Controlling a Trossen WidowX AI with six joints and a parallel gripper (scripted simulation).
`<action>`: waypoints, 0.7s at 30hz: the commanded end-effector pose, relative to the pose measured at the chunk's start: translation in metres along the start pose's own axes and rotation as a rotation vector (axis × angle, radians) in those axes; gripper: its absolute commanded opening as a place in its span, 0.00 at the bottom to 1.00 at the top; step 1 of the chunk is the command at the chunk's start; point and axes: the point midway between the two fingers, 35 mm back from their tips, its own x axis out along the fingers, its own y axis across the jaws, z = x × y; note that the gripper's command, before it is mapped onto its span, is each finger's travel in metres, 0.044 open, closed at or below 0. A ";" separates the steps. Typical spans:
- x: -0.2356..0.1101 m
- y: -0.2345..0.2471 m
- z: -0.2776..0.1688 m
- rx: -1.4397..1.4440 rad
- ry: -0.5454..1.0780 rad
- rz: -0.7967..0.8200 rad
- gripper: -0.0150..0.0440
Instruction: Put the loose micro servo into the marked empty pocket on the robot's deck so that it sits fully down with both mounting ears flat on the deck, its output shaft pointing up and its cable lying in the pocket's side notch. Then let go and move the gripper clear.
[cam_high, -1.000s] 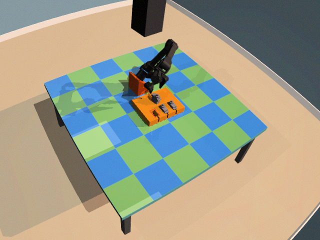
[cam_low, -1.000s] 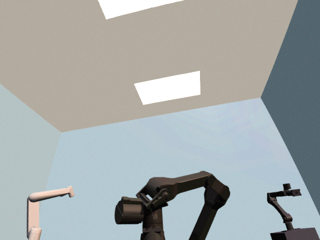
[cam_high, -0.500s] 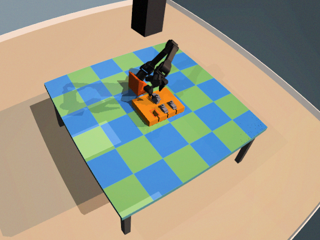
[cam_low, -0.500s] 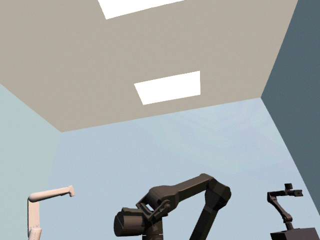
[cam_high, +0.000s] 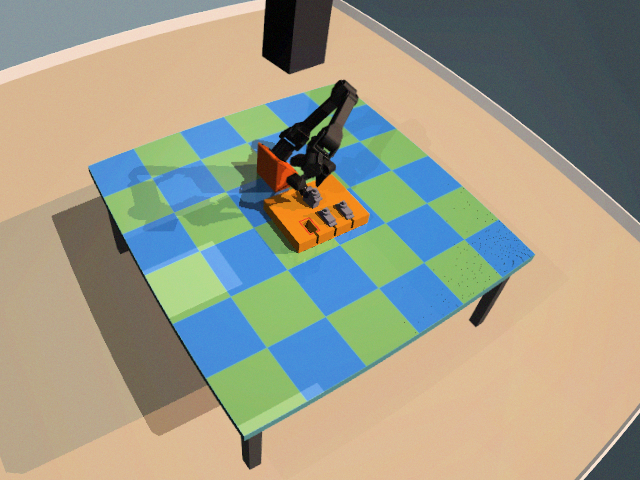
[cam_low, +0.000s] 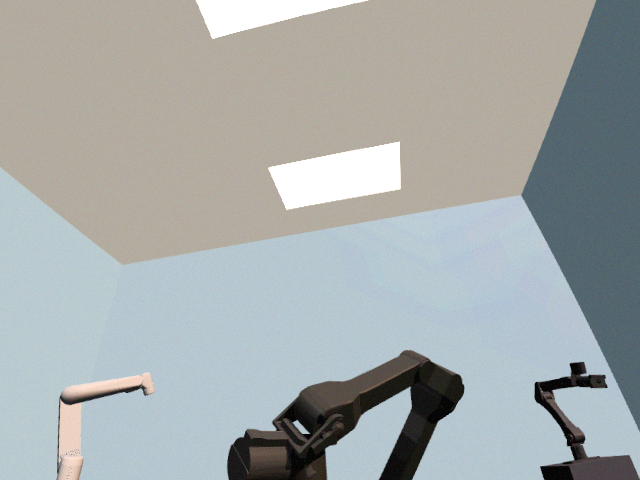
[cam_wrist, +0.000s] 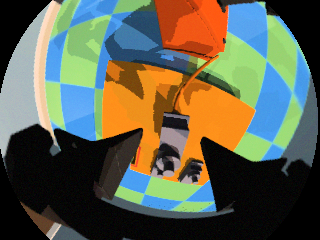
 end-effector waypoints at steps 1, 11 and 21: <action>0.002 0.000 0.000 0.006 0.001 -0.005 0.69; 0.002 0.000 0.000 0.006 0.001 -0.005 0.41; -0.027 -0.003 0.003 0.007 0.001 -0.004 0.25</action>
